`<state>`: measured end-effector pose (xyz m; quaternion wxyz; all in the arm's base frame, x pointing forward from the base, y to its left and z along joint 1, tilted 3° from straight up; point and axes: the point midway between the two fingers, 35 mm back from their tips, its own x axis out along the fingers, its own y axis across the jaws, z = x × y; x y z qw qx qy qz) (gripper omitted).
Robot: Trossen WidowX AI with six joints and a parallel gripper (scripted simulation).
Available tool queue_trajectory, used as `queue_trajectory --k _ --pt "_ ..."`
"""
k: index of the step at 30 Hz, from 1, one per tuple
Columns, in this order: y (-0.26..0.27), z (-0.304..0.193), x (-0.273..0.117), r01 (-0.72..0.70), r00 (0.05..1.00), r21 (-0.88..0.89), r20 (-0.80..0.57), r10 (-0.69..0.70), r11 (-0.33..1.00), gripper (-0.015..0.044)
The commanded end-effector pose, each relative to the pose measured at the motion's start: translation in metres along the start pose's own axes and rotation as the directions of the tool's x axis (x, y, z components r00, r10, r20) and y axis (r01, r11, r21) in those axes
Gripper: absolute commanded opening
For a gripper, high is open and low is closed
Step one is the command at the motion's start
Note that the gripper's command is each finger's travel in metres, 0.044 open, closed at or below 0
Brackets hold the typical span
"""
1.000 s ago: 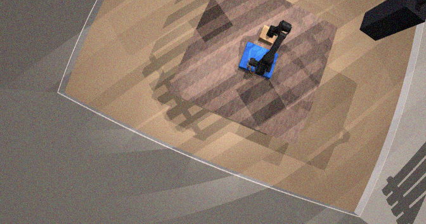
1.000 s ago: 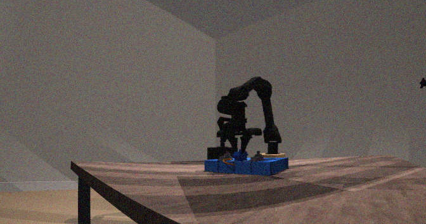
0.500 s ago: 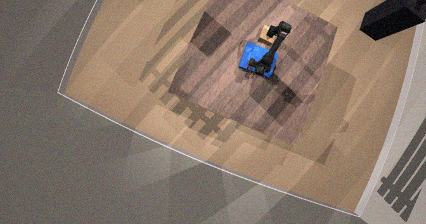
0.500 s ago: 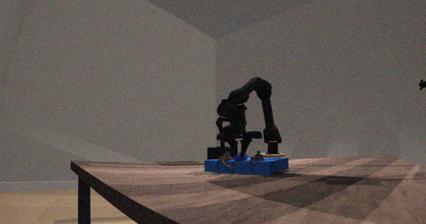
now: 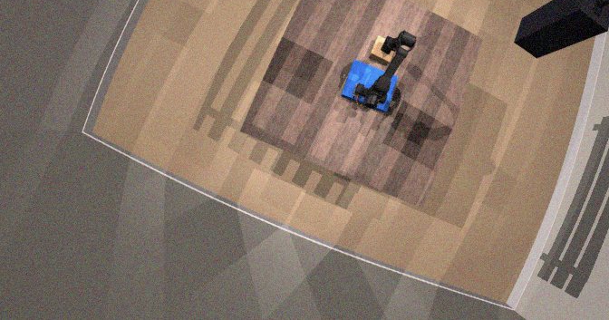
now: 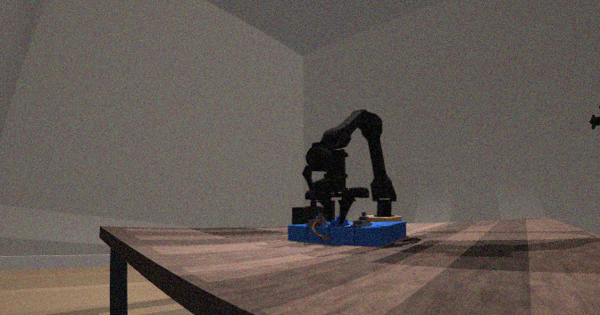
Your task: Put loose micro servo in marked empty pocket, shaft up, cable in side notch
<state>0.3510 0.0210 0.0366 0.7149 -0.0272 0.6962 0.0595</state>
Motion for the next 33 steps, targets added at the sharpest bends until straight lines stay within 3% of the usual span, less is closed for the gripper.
queue_trajectory --k 1,7,14,24,27,33 --pt "0.0 0.0 0.0 0.0 1.0 0.005 0.002 0.0 1.0 0.0187" --pt "0.0 -0.002 -0.032 0.0 1.0 0.005 0.002 0.0 1.0 0.0187" --pt "0.0 -0.003 -0.035 0.0 1.0 0.005 0.001 0.0 1.0 0.0187" --pt "-0.001 -0.08 -0.085 0.001 1.0 0.004 -0.004 0.0 1.0 0.044" --pt "0.0 -0.107 -0.097 0.001 1.0 0.005 -0.008 -0.001 1.0 0.044" --pt "0.0 -0.109 -0.098 0.001 1.0 0.005 -0.008 -0.001 1.0 0.044"
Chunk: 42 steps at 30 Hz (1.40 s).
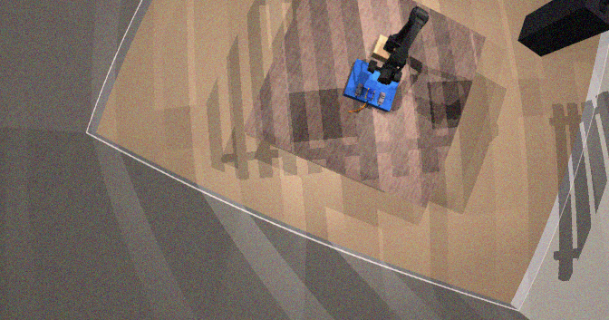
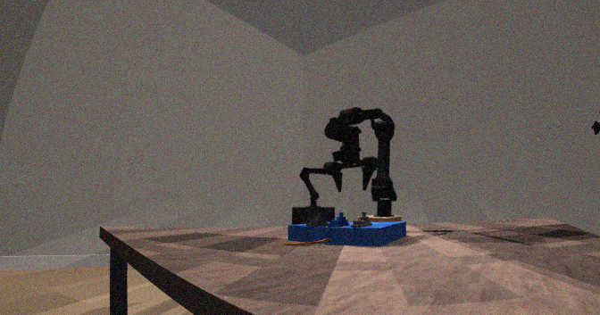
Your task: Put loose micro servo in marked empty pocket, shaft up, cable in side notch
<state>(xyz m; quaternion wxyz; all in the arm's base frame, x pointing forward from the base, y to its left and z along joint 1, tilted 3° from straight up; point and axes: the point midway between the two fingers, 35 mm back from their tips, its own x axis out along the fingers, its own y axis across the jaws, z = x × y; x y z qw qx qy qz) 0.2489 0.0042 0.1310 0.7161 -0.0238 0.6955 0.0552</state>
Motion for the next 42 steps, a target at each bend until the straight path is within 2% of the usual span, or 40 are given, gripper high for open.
queue_trajectory --k 1,10,42 --pt "0.0 -0.008 0.0 -0.001 1.0 -0.005 -0.011 0.001 1.0 0.044" --pt "0.001 -0.006 -0.05 0.0 1.0 0.0 -0.004 0.0 1.0 0.044" --pt "0.001 -0.006 -0.05 0.0 1.0 0.0 -0.004 0.0 1.0 0.044"
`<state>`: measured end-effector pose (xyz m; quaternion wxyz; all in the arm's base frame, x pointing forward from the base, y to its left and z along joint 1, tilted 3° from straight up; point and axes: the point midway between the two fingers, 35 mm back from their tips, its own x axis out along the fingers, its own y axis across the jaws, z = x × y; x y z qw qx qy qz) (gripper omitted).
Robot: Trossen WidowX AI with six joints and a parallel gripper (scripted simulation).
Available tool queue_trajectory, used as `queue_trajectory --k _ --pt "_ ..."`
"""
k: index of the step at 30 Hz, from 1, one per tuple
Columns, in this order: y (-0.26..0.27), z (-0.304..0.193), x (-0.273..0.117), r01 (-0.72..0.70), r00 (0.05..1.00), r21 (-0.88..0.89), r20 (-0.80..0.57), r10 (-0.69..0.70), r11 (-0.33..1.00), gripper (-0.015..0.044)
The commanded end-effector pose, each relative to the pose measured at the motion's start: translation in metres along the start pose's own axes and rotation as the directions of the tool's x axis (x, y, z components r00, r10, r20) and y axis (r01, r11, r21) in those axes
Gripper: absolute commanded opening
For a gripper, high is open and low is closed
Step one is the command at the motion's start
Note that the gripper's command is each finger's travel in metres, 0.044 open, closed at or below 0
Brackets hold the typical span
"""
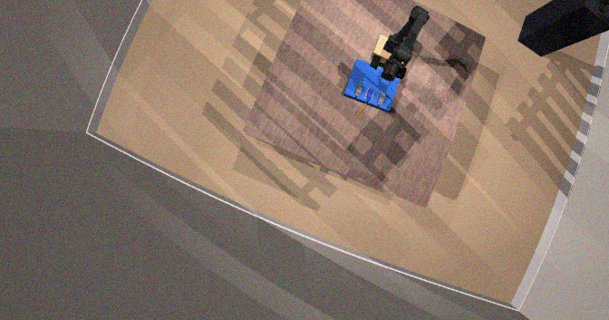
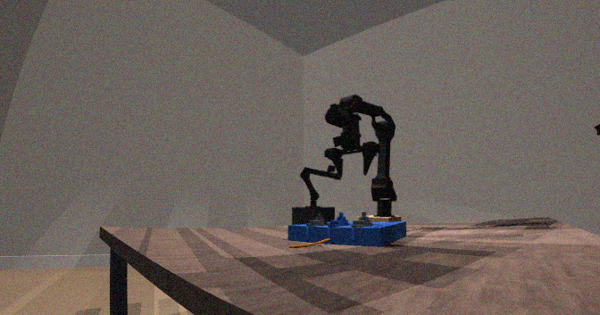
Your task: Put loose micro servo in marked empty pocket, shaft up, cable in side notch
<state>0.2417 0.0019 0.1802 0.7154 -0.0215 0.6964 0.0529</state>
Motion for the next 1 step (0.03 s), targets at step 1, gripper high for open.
queue_trajectory --k 1 --pt "0.0 -0.0004 -0.0002 0.0 1.0 -0.006 -0.002 0.0 1.0 0.044"
